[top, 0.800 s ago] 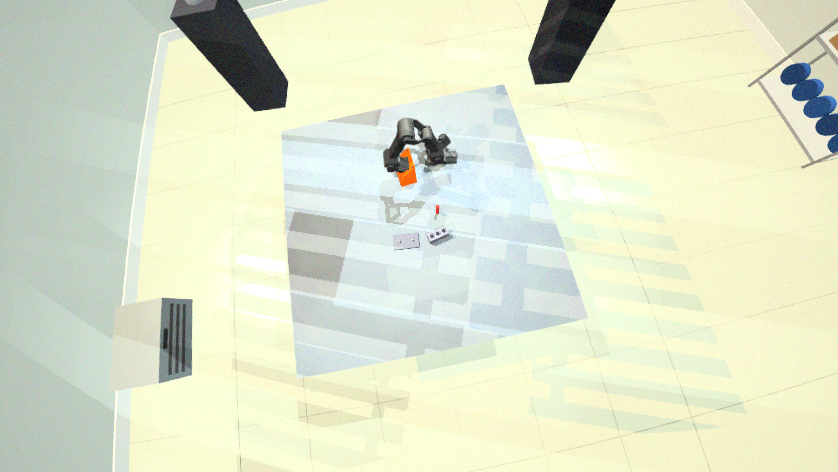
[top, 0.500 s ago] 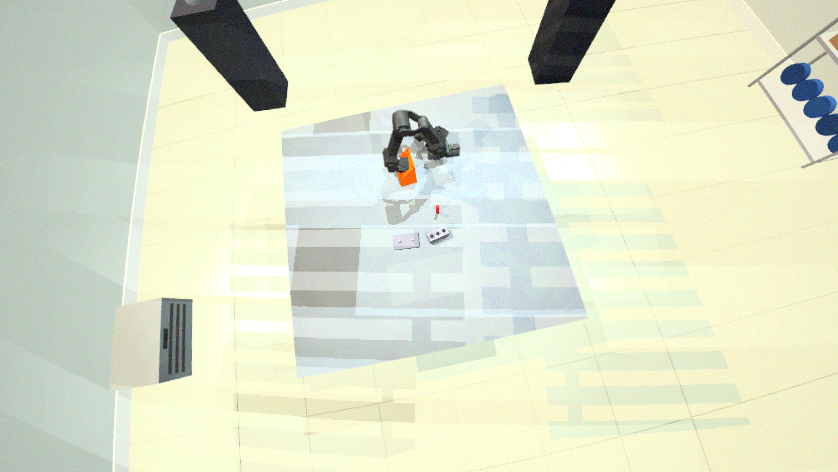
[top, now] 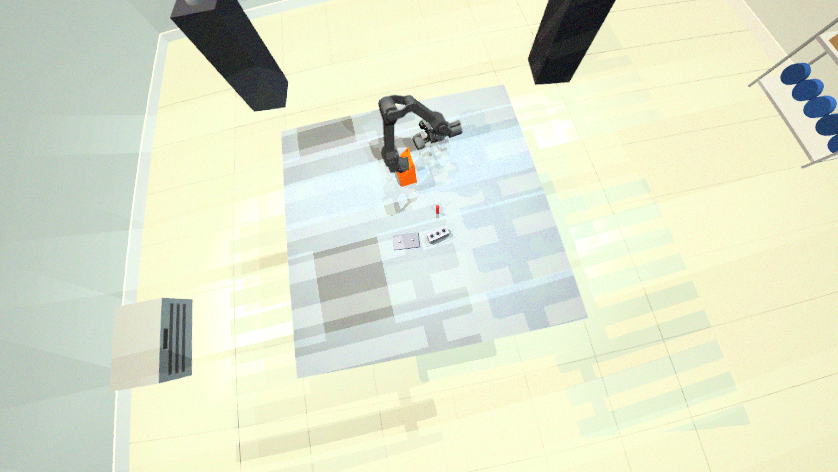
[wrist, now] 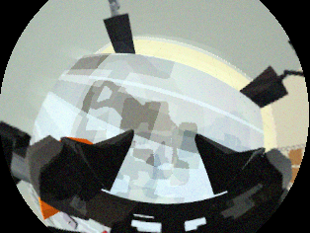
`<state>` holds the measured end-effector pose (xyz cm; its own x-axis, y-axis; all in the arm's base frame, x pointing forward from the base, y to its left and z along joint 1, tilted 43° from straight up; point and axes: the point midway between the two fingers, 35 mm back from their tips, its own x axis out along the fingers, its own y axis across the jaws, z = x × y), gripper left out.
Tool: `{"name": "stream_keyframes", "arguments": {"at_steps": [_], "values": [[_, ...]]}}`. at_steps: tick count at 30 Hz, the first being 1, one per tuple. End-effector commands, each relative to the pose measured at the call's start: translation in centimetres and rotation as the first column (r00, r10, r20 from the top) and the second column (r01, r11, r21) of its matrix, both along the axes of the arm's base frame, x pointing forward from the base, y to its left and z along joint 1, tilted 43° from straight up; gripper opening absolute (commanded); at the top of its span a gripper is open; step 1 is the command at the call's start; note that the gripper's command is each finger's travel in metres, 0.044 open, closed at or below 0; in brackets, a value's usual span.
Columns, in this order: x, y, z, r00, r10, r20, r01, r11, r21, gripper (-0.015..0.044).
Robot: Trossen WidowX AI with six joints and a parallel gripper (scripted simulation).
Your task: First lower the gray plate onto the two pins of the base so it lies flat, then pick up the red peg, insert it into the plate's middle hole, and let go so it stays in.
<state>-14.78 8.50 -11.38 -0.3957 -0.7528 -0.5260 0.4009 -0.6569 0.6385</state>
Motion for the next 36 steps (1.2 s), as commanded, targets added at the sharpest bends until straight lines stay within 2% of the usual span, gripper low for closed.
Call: {"name": "stream_keyframes", "arguments": {"at_steps": [1,6,8,27,30,33,36], "values": [[-2.3,1.6,2.0,0.435,0.856,-0.279,-0.692,0.516,0.505,0.044],[-3.2,1.8,3.0,0.08,0.953,-0.294,-0.731,0.256,0.632,0.044],[-3.3,1.8,3.2,0.008,0.956,-0.294,-0.726,0.207,0.656,0.044],[-3.3,1.8,3.2,0.008,0.956,-0.294,-0.726,0.207,0.656,0.044],[-2.9,2.8,3.2,0.114,0.959,-0.26,-0.745,0.255,0.616,0.044],[-1.4,5.6,3.2,0.401,0.906,-0.135,-0.757,0.411,0.508,0.044],[0.8,8.4,3.3,0.668,0.742,0.044,-0.692,0.599,0.402,0.044]]}}
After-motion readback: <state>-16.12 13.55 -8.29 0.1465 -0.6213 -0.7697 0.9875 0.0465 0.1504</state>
